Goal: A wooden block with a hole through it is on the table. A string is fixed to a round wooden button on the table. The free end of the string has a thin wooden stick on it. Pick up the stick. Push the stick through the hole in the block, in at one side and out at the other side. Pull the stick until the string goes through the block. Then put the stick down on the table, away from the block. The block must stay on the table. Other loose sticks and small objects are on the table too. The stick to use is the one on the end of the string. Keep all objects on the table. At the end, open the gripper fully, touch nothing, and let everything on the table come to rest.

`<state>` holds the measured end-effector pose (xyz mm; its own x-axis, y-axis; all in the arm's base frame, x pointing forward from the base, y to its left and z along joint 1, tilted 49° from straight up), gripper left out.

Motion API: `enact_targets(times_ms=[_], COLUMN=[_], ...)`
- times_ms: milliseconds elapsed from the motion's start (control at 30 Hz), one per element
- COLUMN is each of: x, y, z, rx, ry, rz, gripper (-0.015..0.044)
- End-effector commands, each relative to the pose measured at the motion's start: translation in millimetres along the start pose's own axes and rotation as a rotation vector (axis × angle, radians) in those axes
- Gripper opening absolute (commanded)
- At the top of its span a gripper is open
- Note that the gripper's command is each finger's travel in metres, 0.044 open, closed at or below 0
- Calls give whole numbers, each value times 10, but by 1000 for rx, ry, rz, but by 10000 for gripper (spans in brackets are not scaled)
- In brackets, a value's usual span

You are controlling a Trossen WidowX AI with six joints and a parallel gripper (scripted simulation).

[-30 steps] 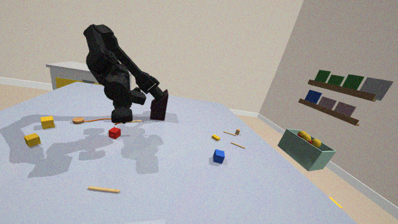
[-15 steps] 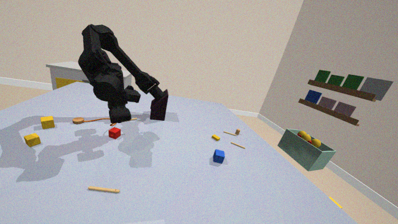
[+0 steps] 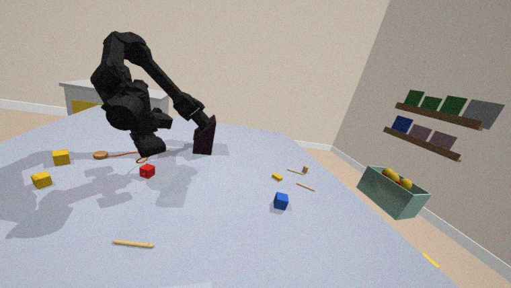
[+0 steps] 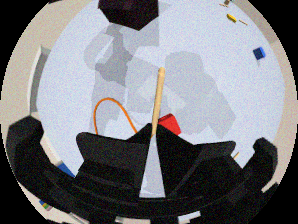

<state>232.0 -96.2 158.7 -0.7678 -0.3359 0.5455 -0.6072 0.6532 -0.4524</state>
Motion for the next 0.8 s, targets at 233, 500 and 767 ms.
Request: enact_targets(times_ms=[233, 500, 767], x=[124, 204, 288], y=[-115, -181, -245], z=[-24, -28, -33], rx=[-17, -30, -43], ry=[-1, 3, 5], rz=[-126, -214, -301], gripper=[0, 0, 0])
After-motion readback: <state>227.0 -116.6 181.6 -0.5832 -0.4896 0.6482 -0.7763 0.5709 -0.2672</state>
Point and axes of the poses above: the point midway between the two fingers, 35 mm back from their tips, its own z axis out along the fingers, its own x axis across the jaws, y = z × x, the point moved 6 cm from there along -z, back along the fingers, and after that the axes turned 8 degrees about -z, right-handed, at the moved point
